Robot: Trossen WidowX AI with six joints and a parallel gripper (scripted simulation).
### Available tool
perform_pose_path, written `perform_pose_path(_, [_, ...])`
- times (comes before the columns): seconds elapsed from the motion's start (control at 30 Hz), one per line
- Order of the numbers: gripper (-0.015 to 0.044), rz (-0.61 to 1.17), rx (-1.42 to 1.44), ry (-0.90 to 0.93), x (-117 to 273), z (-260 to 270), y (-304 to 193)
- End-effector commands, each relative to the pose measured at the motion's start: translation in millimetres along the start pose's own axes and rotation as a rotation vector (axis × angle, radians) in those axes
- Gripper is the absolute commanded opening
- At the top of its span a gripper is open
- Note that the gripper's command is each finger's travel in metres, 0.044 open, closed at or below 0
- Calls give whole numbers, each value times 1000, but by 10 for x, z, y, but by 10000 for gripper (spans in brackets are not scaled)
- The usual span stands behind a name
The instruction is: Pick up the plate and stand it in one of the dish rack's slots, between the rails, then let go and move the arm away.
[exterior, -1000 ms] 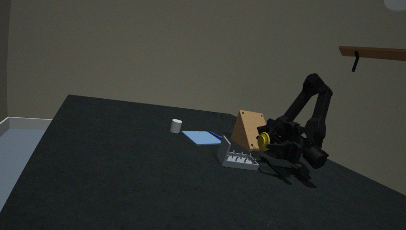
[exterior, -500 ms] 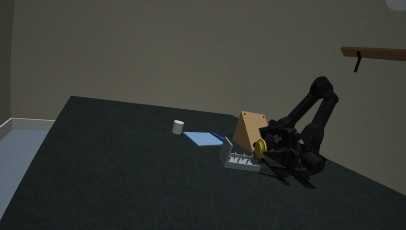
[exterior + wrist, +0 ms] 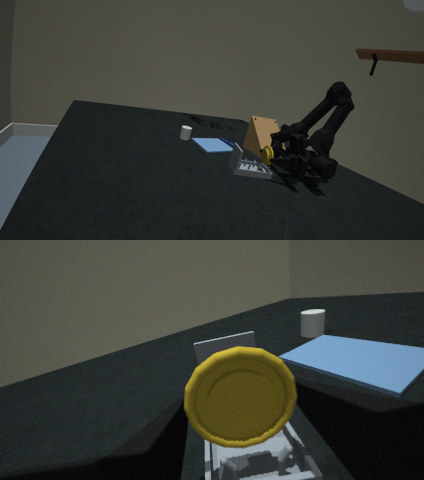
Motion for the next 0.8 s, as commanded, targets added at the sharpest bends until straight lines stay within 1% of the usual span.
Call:
perform_pose_path(0.0, [0, 1, 8, -3, -45, -26, -8])
perform_pose_path(0.2, [0, -1, 0, 0, -100, -36, -12])
perform_pose_path(0.37, [0, -1, -9, 4, -114, -67, -182])
perform_pose_path(0.77, [0, 7, -6, 4, -104, -53, -146])
Point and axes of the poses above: the point midway between the two fingers, 35 mm back from their tips, its own x axis back along the fingers, its own z axis across the jaws, y = z × x, the point moved 2 cm from there along x, back along the fingers, and after that the axes turned 6 degrees about -x, right-handed, at the moved point
